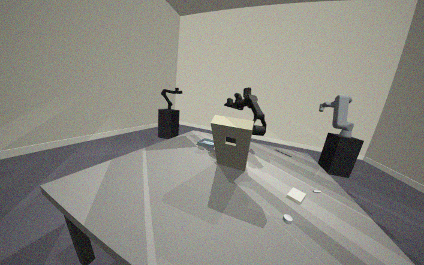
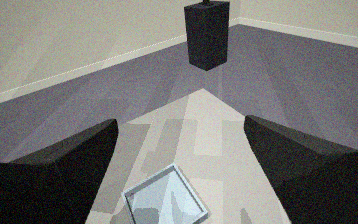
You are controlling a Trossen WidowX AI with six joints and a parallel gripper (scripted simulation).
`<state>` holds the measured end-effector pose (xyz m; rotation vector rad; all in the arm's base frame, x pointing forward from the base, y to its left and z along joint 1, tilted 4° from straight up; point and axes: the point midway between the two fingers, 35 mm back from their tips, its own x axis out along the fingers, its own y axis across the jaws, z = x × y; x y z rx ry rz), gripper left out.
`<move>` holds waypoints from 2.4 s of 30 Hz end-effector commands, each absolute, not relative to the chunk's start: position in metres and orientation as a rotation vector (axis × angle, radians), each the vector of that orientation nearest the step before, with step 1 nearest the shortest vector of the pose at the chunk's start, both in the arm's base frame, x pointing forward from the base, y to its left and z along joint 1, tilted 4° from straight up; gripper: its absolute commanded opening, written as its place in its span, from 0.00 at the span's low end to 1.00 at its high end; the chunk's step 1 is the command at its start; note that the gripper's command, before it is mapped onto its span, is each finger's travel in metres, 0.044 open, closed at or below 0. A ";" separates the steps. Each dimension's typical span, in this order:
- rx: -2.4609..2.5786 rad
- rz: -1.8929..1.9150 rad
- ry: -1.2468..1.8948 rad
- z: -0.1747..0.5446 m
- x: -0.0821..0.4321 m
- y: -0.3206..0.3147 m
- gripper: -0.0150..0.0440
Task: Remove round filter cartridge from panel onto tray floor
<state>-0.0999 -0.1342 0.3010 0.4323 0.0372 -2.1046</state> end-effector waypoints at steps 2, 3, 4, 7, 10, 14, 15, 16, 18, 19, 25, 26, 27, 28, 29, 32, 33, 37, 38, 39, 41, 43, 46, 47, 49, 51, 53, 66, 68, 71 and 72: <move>0.434 -2.078 0.045 0.300 -0.098 -0.138 0.84; 0.436 -2.046 0.054 0.299 -0.096 -0.142 0.80; 0.437 -2.005 0.066 0.298 -0.093 -0.148 0.75; 0.436 -1.884 0.103 0.296 -0.079 -0.163 0.62; 0.431 -1.763 0.140 0.293 -0.063 -0.176 0.49; 0.446 -1.624 0.168 0.289 -0.042 -0.190 0.44; 0.443 -1.589 0.179 0.288 -0.036 -0.193 0.44; 0.438 -1.549 0.192 0.287 -0.028 -0.196 0.44; 0.428 -1.470 0.218 0.286 -0.013 -0.200 0.44; 0.422 -1.430 0.230 0.285 -0.005 -0.202 0.44; 0.383 -1.192 0.303 0.281 0.046 -0.207 0.44; 0.375 -1.152 0.315 0.280 0.055 -0.207 0.44; 0.367 -1.112 0.326 0.279 0.064 -0.206 0.44; 0.359 -1.072 0.337 0.278 0.073 -0.204 0.44; 0.350 -1.032 0.349 0.278 0.082 -0.203 0.44; 0.322 -0.914 0.381 0.275 0.109 -0.195 0.44; 0.312 -0.874 0.391 0.275 0.118 -0.192 0.44; 0.270 -0.716 0.429 0.271 0.152 -0.174 0.44; 0.259 -0.677 0.438 0.271 0.161 -0.169 0.44; 0.247 -0.637 0.447 0.270 0.169 -0.163 0.44; 0.223 -0.558 0.464 0.268 0.185 -0.150 0.44; 0.197 -0.478 0.480 0.267 0.200 -0.135 0.44; 0.156 -0.358 0.502 0.264 0.220 -0.111 0.44; 0.141 -0.318 0.509 0.263 0.226 -0.102 0.44; 0.112 -0.238 0.522 0.261 0.237 -0.083 0.44; 0.082 -0.158 0.534 0.259 0.246 -0.062 0.44; 0.053 -0.086 0.544 0.257 0.253 -0.043 0.44; 0.042 -0.059 0.546 0.252 0.263 -0.037 0.44; 0.042 -0.059 0.546 0.251 0.266 -0.037 0.44; 0.042 -0.059 0.546 0.248 0.270 -0.037 0.44; 0.042 -0.059 0.546 0.248 0.271 -0.037 0.44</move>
